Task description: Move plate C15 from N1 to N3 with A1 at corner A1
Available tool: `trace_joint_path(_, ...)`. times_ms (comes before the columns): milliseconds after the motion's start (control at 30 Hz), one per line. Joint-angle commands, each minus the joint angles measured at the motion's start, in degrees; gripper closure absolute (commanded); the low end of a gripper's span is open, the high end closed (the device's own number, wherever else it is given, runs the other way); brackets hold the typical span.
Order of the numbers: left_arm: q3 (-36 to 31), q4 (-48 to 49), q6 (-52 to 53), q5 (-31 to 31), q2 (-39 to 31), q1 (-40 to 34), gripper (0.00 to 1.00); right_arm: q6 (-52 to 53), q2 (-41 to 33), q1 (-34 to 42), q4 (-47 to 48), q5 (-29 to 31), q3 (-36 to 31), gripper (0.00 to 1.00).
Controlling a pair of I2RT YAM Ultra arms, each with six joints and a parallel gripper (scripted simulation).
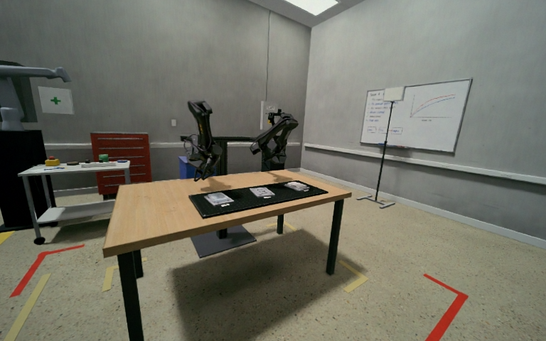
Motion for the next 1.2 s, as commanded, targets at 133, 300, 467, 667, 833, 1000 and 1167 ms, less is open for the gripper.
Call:
trace_joint_path(133,-4.5,-9.8,4.7,-2.4,2.1,0.1,0.0,7.9,6.4,5.5,5.7,6.1,-1.4,0.0)
trace_joint_path(300,-8.7,-14.6,6.7,-1.1,4.0,1.8,0.0,13.2,12.3,10.1,9.1,9.2,-1.0,0.0)
trace_joint_path(467,-12.5,-16.8,10.5,-2.7,6.2,2.1,0.0,20.5,18.8,16.1,12.0,13.7,1.0,0.0)
trace_joint_path(667,-14.1,-17.3,13.1,-3.5,7.2,1.3,0.0,26.4,27.8,21.9,13.7,17.5,3.5,0.0)
trace_joint_path(833,-15.0,-17.3,13.5,-3.3,7.3,0.9,0.0,32.0,38.1,27.6,14.9,20.6,7.5,0.0)
trace_joint_path(1000,-15.1,-16.8,13.6,-3.2,7.2,0.8,0.0,34.0,43.7,30.6,16.2,22.3,10.6,0.0)
trace_joint_path(1167,-15.1,-16.8,13.6,-3.2,7.2,0.8,0.0,33.2,45.0,31.2,16.7,22.1,11.4,0.0)
